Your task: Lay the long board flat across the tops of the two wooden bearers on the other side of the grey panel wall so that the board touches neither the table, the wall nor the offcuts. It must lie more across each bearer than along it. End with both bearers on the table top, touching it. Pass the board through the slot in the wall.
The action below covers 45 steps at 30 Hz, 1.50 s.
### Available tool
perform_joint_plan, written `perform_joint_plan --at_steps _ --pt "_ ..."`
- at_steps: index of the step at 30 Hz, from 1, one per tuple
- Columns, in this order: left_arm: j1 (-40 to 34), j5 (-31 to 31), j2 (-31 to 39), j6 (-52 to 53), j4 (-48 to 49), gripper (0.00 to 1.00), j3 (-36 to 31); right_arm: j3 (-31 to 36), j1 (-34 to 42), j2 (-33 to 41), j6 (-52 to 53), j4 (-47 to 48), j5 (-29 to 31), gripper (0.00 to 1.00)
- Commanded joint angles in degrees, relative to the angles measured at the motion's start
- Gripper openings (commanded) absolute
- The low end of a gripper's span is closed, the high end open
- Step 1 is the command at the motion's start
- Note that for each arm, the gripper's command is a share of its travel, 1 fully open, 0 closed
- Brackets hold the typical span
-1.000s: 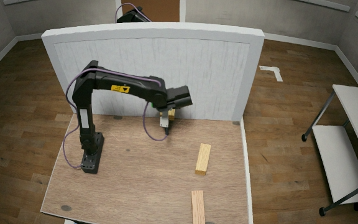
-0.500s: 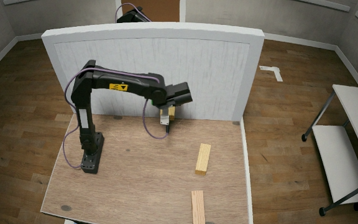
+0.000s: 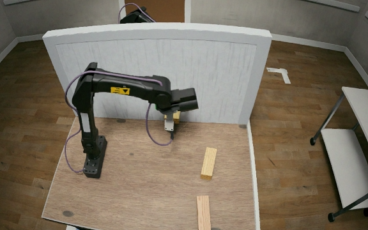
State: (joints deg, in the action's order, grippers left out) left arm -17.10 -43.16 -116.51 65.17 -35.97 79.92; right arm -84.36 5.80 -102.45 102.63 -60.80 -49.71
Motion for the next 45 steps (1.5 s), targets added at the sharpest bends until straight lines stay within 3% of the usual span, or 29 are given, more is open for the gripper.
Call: perform_joint_plan --at_steps 1,21,33,36,45 --pt "-0.36 -2.23 2.25 -0.4 0.13 0.0 1.45 -3.4 -0.93 2.23 -3.16 -6.59 -2.56 0.78" --pt "-0.36 -2.23 2.25 -0.4 0.13 0.0 1.45 -12.68 -7.58 -0.99 -13.6 -21.88 -3.31 0.78" --pt "-0.36 -2.23 2.25 -0.4 0.13 0.0 1.45 -8.46 -7.09 0.88 -12.57 -19.4 -3.16 0.78" --pt "-0.36 -2.23 2.25 -0.4 0.13 0.0 1.45 -12.15 -7.03 0.98 -12.74 -19.43 -3.15 0.78" --pt "-0.36 -2.23 2.25 -0.4 0.13 0.0 1.45 -12.47 -6.4 -0.12 -12.04 -18.92 -3.17 0.78"
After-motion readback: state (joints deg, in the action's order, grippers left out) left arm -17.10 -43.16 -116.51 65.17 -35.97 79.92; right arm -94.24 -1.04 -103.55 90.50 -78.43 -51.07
